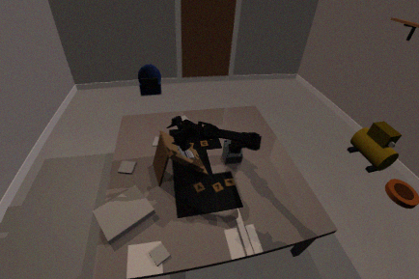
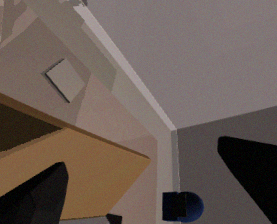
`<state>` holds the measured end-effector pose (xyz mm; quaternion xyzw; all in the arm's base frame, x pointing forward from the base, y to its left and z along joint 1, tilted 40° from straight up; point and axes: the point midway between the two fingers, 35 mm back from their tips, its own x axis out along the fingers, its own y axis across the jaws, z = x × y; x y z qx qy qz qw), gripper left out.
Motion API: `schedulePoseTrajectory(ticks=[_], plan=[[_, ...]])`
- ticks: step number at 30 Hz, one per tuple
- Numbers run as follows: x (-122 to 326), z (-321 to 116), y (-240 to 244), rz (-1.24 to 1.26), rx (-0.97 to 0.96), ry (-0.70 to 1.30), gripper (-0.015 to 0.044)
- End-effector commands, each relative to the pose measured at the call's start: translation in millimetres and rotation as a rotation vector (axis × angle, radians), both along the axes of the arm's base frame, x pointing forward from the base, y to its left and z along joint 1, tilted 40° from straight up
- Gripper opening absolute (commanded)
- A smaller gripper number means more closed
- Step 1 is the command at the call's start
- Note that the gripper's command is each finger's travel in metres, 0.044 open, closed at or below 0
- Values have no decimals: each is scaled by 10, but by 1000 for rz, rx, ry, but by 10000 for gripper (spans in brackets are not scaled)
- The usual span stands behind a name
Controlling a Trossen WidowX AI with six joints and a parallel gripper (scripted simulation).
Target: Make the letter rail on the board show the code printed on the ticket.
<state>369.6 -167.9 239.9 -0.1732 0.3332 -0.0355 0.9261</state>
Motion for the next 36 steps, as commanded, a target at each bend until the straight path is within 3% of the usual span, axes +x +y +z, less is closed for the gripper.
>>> schedulePoseTrajectory(ticks=[1, 6, 11, 18, 36], plan=[[-294, -662, -130, 70, 105, 150, 440], [-768, -1367, -80, 176, 320, 255, 440], [-1236, -1802, 123, 244, 576, 232, 440], [-1809, -1958, 531, 184, 1002, -115, 440], [-1819, -1945, 529, 187, 997, -130, 440]])
